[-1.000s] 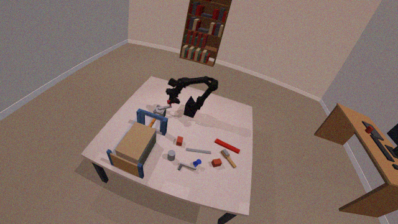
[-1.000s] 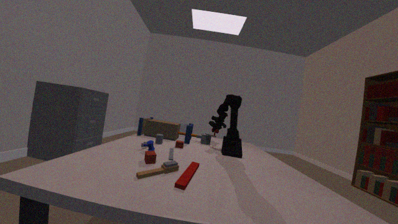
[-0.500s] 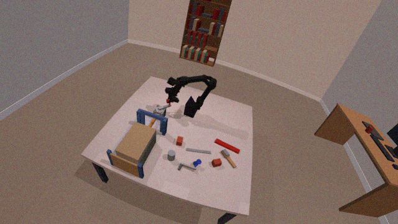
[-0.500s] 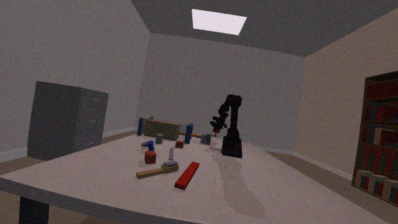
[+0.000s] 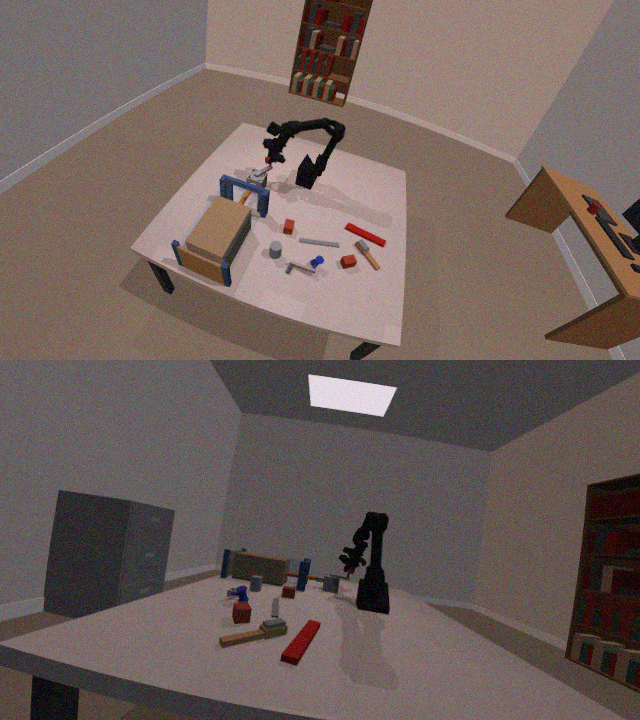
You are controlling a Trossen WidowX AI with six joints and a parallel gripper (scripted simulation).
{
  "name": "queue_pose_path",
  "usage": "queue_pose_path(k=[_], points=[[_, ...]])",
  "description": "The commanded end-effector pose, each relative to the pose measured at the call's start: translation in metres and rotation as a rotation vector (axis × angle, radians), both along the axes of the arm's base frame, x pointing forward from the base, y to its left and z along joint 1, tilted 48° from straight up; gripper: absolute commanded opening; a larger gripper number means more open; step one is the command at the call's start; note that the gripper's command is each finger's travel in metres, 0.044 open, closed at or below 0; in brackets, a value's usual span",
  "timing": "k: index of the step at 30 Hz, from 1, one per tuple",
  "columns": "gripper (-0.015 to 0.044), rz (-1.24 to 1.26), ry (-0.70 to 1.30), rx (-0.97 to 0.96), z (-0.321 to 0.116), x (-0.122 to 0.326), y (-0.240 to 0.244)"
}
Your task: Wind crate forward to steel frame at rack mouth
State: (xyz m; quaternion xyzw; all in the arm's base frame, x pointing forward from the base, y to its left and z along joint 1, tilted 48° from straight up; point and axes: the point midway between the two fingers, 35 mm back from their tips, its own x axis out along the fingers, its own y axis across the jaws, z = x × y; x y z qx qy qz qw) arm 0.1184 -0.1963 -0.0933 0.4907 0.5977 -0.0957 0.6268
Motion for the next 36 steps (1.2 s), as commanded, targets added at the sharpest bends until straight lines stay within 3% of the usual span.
queue_pose_path(k=[1, 36], points=[[0.0, 0.012, 0.006, 0.0, -0.007, -0.002, -0.003], [0.0, 0.012, 0.006, -0.003, -0.037, -0.003, -0.032]])
